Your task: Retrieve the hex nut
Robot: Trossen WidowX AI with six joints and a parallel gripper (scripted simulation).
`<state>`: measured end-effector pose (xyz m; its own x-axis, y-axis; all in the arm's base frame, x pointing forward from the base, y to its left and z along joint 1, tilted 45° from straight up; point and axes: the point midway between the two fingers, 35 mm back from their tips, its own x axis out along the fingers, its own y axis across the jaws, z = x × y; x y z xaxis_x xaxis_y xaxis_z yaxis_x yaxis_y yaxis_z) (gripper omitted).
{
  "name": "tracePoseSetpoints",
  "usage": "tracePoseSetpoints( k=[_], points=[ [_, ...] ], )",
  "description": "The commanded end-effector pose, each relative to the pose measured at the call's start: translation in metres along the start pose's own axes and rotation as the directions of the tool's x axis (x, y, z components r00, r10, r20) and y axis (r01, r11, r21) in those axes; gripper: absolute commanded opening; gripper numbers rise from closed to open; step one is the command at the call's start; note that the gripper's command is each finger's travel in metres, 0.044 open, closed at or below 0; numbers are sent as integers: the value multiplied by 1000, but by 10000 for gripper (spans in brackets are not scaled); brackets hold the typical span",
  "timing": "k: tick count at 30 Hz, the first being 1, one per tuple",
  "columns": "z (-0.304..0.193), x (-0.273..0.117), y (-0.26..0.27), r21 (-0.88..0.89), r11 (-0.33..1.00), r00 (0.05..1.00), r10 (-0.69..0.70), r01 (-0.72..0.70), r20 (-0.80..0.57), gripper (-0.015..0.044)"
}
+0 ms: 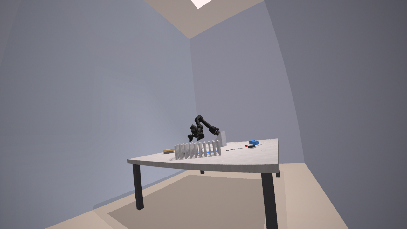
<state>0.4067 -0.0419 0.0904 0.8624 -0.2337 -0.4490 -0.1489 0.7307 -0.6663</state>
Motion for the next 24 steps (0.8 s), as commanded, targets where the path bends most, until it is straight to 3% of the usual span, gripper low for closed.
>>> tracePoseSetpoints(
  k=[1, 13, 24],
  points=[
    [-28, -9, -68, -300, 954, 985, -81, 32, -153, 440],
    [-82, -58, -162, -677, 709, 902, -139, -199, -410, 440],
    [-128, -133, -220, -759, 449, 799, -147, -471, -582, 440]
  ],
)
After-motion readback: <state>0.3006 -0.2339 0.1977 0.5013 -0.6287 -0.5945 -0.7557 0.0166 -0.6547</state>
